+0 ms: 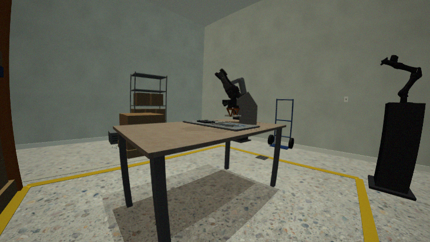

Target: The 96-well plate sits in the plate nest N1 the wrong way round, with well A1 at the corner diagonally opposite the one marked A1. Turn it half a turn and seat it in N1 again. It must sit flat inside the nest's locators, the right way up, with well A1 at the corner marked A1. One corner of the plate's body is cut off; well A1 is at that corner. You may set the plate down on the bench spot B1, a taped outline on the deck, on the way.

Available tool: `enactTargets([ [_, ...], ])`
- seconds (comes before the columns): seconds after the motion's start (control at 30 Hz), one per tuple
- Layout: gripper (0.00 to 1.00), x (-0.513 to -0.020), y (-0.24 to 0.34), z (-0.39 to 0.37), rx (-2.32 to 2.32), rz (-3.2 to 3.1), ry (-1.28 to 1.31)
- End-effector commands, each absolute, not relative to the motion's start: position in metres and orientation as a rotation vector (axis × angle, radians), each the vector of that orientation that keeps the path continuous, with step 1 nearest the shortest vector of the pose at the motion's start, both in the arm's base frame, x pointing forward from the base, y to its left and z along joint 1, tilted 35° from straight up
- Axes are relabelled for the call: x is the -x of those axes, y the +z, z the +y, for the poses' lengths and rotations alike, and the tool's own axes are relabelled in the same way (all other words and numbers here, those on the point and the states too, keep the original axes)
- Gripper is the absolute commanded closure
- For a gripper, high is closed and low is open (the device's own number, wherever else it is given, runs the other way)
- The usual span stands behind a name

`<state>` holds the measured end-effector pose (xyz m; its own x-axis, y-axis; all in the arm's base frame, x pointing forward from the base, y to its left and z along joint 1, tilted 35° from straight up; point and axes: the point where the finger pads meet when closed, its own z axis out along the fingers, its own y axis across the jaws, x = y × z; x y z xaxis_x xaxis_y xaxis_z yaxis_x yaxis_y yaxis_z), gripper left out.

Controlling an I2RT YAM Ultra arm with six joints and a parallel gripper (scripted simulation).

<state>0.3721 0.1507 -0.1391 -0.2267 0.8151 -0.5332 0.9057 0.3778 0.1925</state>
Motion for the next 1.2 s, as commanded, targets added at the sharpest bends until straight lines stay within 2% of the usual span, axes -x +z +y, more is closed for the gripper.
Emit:
enactTargets([
  [0.0, 1.00, -0.3725, -0.1344, 0.1556, -1.460, 2.080, -0.204],
  [0.13, 1.00, -0.3725, -0.1344, 0.1556, -1.460, 2.080, -0.204],
  [0.43, 1.00, -0.3725, -0.1343, 0.1557, -1.146, 2.289, -0.319],
  [1.17, 1.00, -0.3725, -0.1344, 0.1555, -1.146, 2.289, -0.318],
])
